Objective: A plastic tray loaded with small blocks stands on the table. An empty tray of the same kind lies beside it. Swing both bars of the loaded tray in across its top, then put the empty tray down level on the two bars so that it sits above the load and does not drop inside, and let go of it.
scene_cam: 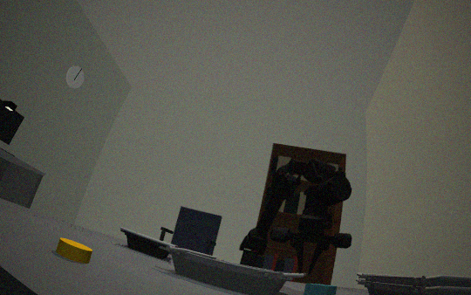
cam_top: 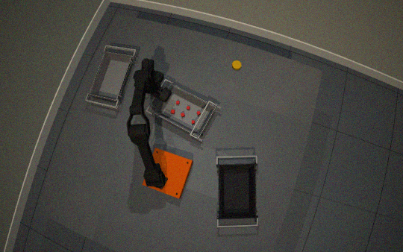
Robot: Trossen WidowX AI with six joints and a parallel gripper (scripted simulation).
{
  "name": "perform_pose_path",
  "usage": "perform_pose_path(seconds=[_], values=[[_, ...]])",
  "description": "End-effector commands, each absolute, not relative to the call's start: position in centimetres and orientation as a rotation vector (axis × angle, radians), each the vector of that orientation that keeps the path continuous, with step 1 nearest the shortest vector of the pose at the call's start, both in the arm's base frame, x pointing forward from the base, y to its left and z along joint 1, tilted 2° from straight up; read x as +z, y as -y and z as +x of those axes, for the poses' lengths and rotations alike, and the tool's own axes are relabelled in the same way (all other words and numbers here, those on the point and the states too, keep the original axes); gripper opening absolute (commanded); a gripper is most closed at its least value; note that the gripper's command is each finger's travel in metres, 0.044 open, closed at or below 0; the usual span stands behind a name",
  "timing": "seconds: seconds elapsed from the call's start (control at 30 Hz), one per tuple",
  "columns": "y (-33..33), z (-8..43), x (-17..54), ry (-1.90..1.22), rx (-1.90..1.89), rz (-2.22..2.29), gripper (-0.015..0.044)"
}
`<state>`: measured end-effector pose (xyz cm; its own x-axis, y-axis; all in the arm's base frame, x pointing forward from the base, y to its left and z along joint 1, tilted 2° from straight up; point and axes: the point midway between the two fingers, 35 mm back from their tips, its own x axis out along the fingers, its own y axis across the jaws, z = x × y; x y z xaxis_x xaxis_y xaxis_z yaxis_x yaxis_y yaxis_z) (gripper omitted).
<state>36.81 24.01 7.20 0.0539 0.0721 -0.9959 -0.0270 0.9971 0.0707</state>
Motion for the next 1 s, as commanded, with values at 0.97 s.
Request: perform_pose_path(seconds=[0.97], values=[[-23.55, 36.46, 5.19, -1.539, 0.066, 0.035, 0.0081]])
